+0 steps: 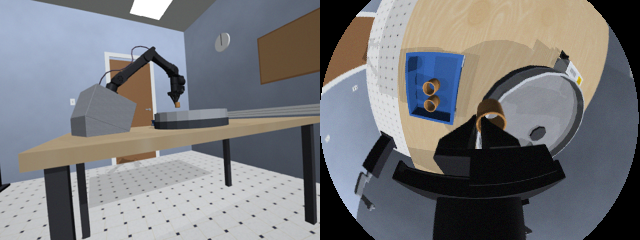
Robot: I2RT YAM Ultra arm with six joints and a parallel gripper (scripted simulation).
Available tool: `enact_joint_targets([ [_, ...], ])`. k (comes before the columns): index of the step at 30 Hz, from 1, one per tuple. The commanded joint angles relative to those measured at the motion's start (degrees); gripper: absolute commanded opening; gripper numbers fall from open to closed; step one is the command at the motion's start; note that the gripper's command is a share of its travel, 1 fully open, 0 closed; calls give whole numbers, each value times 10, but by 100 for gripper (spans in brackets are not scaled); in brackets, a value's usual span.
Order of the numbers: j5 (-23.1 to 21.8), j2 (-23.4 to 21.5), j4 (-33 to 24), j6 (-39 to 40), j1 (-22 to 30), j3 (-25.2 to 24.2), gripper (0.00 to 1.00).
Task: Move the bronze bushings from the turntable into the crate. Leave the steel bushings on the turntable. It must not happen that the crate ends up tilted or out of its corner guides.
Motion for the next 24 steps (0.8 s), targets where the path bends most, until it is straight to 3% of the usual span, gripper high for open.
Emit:
enact_joint_targets([
  [1,17,26,-41,-21,24,57,0],
  [4,19,35,-47,-24,30,72,0],
  [18,46,134,-115,-63,106,246,0],
  [24,53,159,-134,-71,123,290,0],
])
